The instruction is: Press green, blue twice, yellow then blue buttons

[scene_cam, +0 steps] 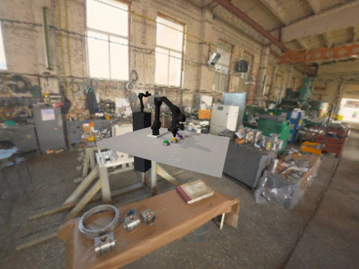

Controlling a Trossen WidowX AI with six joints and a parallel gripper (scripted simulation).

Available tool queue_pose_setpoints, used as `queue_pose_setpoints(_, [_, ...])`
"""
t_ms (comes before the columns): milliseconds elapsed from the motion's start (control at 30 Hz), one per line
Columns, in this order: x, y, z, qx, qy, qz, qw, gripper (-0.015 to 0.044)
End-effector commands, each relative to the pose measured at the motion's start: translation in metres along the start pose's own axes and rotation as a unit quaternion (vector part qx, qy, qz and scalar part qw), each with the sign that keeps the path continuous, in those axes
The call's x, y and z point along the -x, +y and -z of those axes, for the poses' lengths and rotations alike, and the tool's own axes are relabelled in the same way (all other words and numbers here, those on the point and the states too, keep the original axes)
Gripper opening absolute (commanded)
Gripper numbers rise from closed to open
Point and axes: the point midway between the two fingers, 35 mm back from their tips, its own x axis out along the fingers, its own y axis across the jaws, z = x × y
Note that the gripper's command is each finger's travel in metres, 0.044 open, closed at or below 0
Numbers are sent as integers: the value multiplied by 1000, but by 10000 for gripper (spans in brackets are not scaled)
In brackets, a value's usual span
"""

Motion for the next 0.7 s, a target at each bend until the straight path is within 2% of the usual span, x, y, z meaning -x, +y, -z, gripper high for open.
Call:
queue_pose_setpoints(0, [-8,0,2,2,6,0,1000,20])
queue_pose_setpoints(667, [-22,0,3,2,6,0,1000,20])
